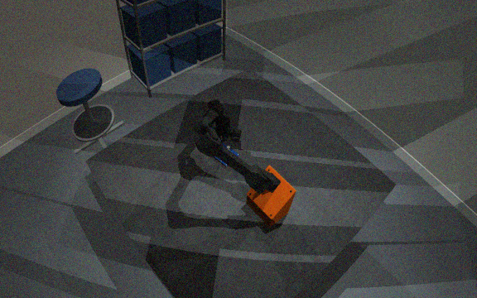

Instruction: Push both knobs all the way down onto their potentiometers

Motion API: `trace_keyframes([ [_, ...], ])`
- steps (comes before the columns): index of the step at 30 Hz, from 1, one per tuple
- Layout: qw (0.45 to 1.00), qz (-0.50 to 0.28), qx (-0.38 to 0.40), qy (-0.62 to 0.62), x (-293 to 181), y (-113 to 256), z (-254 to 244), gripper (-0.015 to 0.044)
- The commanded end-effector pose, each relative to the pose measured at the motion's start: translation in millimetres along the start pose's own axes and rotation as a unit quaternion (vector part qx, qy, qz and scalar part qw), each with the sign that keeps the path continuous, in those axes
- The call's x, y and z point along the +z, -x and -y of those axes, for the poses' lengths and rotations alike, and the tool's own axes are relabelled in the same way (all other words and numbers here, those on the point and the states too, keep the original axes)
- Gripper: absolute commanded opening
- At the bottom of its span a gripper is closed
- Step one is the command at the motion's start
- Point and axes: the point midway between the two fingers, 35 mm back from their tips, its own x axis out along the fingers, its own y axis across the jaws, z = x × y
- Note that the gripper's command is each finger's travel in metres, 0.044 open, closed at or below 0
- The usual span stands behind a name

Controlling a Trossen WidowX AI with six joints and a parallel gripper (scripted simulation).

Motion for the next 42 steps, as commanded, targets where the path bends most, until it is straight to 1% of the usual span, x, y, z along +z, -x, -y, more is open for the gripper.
trace_keyframes([
  [1, 0.998, -0.004, -0.001, 0.058, 3, 0, -3, 0.0],
  [9, 0.981, -0.009, -0.006, 0.195, 10, 2, -10, 0.0],
  [18, 0.938, -0.016, -0.01, 0.345, 18, 5, -18, 0.0],
  [28, 0.865, -0.025, -0.011, 0.501, 26, 7, -26, 0.0],
  [39, 0.756, -0.037, -0.009, 0.654, 33, 10, -33, 0.0],
  [42, 0.748, -0.037, -0.009, 0.662, 34, 10, -34, 0.0],
])
